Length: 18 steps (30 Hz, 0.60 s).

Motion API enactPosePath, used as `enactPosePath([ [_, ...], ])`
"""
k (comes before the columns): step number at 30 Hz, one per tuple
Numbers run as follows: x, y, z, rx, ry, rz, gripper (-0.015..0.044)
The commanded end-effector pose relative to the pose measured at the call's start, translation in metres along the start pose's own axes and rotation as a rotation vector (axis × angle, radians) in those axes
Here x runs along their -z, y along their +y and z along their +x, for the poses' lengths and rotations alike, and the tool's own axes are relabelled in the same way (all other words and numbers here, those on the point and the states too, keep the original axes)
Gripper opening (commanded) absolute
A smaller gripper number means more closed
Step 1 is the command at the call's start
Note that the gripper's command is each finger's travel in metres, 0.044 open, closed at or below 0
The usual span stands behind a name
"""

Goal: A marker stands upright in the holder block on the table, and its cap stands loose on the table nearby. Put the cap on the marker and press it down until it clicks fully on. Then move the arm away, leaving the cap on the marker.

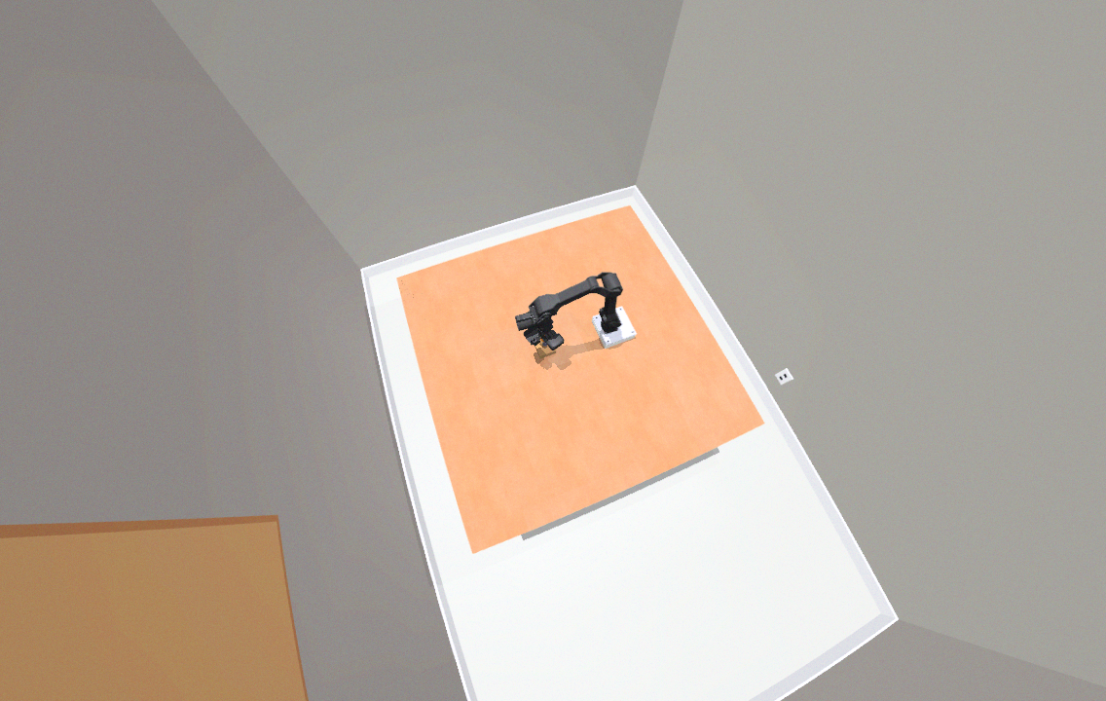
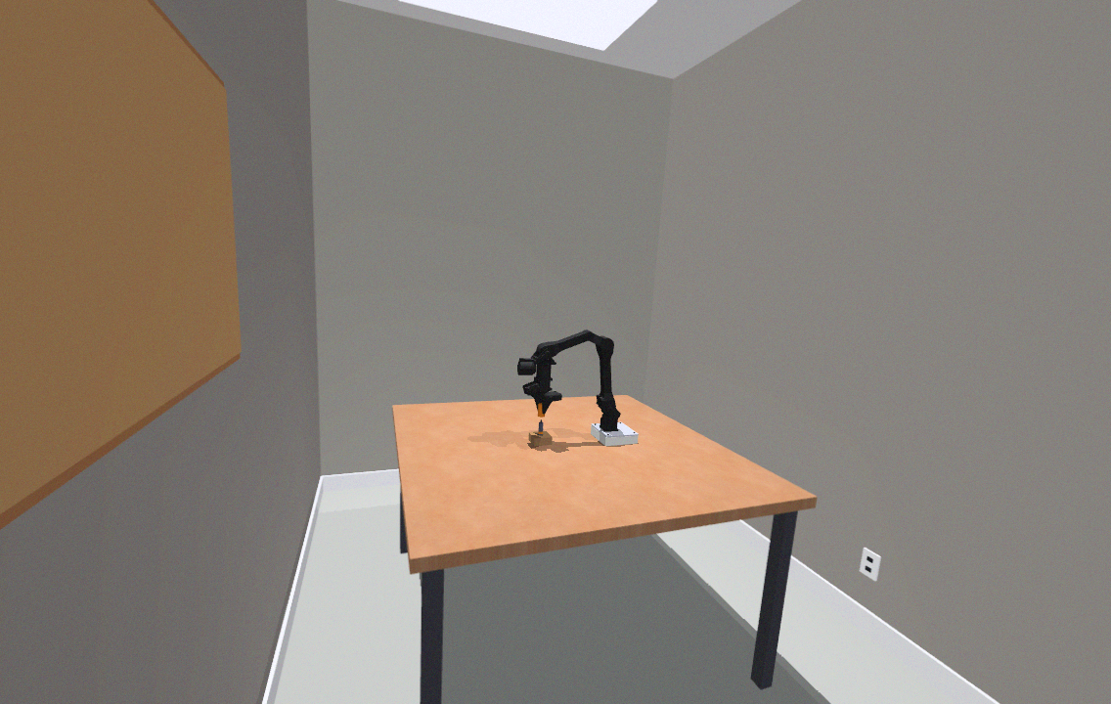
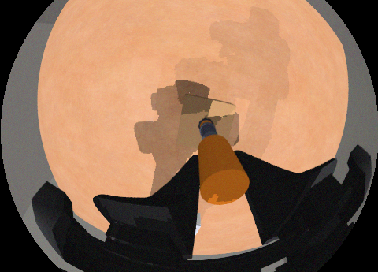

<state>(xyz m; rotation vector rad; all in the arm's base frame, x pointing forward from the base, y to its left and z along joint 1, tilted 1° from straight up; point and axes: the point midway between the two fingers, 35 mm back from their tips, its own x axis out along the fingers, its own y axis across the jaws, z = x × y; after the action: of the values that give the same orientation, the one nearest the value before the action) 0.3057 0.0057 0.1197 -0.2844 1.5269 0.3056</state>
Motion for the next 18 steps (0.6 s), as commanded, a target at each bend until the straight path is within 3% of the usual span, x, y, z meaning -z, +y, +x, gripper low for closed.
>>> enactPosePath([
  [1, 0.002, 0.0, 0.003, -0.001, 0.001, -0.004, 0.0],
  [18, 0.0, -0.001, 0.029, -0.001, 0.001, -0.004, 0.0],
])
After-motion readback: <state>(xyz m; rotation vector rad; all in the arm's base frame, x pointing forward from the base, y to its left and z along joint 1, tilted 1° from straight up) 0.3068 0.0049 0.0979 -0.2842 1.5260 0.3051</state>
